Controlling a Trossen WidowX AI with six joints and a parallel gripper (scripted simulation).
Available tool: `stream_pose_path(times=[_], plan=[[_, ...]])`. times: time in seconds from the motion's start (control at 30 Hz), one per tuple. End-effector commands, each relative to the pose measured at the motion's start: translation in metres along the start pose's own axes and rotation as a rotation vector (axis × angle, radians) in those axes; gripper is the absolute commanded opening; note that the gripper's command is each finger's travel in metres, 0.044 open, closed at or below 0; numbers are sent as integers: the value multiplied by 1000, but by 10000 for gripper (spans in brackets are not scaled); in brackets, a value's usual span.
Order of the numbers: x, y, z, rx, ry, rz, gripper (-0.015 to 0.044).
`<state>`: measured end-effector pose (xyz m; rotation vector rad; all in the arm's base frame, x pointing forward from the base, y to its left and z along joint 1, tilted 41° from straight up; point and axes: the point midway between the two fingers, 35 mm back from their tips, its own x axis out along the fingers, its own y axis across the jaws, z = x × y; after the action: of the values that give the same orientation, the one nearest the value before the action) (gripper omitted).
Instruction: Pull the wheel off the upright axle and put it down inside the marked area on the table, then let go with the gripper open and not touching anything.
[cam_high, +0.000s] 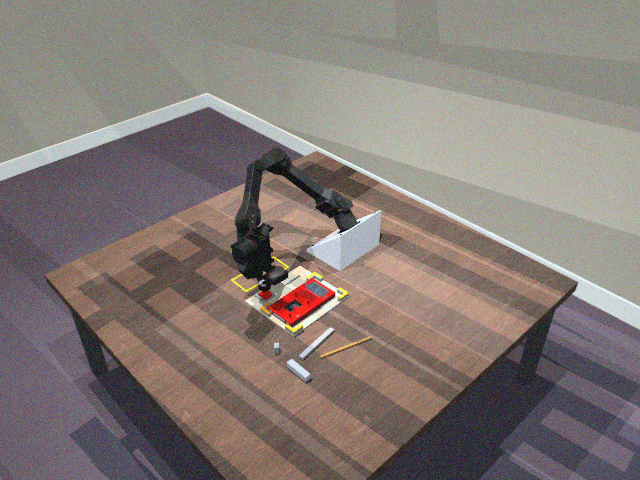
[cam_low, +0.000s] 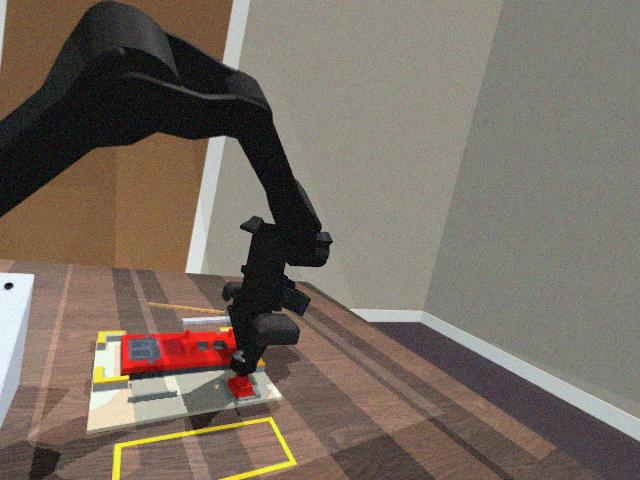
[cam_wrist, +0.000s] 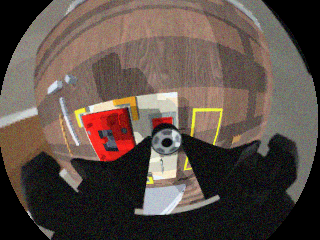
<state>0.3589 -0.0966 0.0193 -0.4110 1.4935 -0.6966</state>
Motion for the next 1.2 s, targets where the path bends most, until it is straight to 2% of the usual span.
stream_pose_path(times=[0.0, 1.17], plan=[[-6, 0, 1, 2, -7, 3, 0], [-17, 0, 1, 0, -5, 2, 0]])
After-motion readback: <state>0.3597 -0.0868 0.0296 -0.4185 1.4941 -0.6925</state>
